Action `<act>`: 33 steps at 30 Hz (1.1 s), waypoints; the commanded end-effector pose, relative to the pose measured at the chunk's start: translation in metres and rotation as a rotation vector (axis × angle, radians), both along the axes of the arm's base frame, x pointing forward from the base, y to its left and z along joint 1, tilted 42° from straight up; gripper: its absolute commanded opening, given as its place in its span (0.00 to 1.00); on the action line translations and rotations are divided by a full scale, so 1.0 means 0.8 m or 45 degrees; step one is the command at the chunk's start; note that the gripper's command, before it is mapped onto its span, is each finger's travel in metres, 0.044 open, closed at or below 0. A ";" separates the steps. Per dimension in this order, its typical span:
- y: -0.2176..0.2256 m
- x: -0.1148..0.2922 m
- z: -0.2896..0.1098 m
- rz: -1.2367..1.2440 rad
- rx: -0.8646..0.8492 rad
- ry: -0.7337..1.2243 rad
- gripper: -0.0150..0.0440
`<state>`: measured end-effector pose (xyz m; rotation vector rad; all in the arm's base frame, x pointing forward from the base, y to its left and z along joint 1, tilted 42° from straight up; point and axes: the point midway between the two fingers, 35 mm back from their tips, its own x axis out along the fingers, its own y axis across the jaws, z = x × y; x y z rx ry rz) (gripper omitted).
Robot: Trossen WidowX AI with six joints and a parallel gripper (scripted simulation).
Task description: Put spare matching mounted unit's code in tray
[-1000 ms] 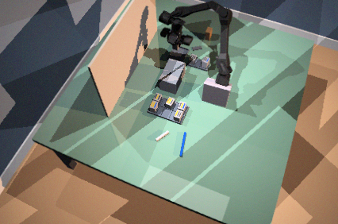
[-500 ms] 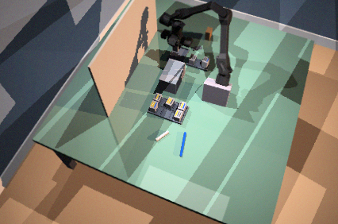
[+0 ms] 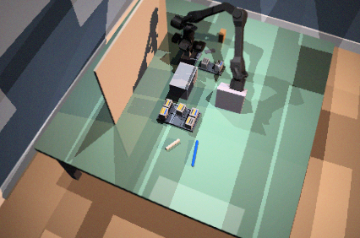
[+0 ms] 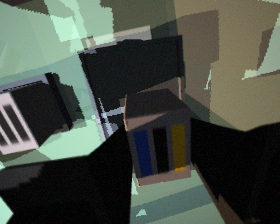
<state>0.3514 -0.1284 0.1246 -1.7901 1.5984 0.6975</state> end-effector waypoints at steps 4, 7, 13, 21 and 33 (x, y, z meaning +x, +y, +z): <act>-0.005 -0.001 -0.009 0.007 0.003 0.006 0.25; -0.007 -0.001 -0.011 0.007 0.002 0.006 0.25; -0.012 -0.001 -0.016 0.007 0.000 0.006 0.25; -0.019 -0.002 -0.023 0.007 -0.002 0.006 0.25; -0.026 -0.003 -0.026 0.000 -0.010 0.000 0.34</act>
